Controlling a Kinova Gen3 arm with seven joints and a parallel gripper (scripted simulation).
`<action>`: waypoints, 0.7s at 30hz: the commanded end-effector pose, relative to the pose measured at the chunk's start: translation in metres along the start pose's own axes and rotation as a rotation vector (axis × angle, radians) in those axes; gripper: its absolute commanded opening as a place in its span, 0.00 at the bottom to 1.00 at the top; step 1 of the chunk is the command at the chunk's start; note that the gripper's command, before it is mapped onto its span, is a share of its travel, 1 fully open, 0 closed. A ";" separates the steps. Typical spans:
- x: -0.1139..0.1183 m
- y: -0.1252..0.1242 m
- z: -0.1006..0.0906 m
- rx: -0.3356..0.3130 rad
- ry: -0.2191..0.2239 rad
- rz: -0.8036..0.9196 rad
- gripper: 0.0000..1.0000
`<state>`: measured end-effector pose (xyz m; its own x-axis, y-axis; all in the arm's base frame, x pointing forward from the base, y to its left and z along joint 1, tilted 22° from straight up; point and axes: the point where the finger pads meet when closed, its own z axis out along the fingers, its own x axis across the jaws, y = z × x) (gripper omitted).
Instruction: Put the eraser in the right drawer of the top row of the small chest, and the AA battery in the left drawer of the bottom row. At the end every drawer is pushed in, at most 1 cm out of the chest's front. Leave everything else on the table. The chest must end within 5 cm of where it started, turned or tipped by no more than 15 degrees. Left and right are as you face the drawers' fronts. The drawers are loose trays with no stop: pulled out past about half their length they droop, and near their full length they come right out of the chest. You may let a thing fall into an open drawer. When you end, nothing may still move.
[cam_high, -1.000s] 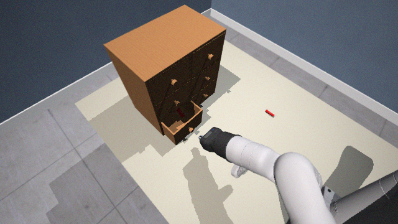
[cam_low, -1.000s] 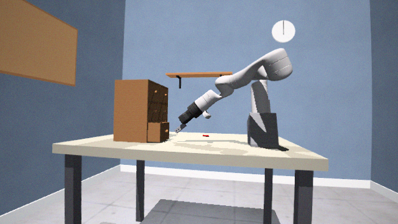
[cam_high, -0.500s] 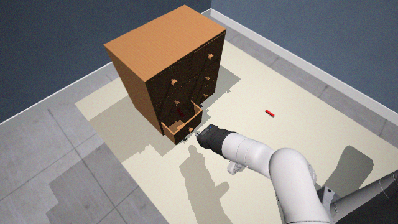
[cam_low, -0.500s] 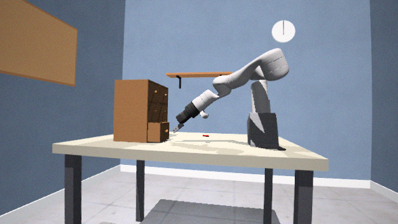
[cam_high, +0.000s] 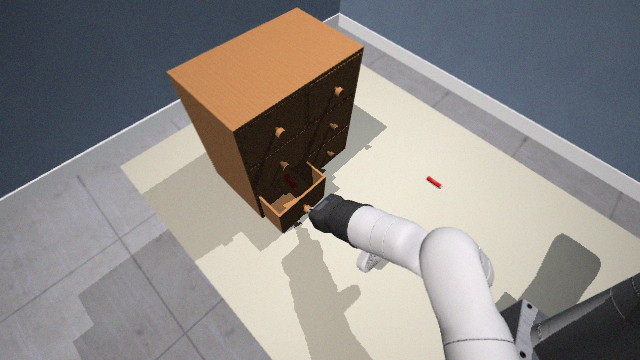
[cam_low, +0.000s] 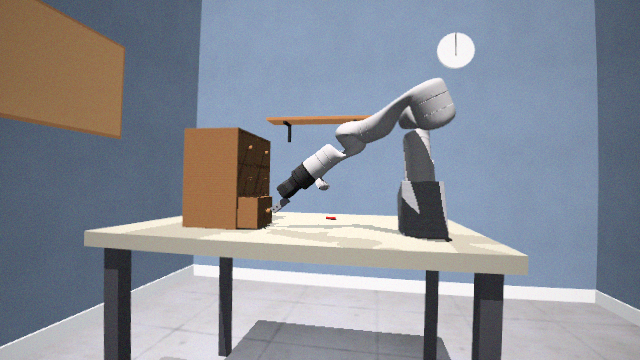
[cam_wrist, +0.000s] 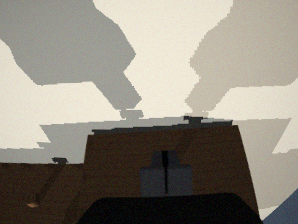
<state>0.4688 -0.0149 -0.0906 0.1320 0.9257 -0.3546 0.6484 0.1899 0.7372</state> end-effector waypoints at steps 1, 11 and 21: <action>-0.001 0.003 0.006 0.004 0.000 -0.006 0.00; -0.001 0.013 0.017 0.004 0.000 -0.007 0.00; -0.001 0.024 0.031 0.004 -0.001 -0.007 0.00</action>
<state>0.5025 -0.0184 -0.0911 0.1232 0.9253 -0.3586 0.6508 0.1975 0.7332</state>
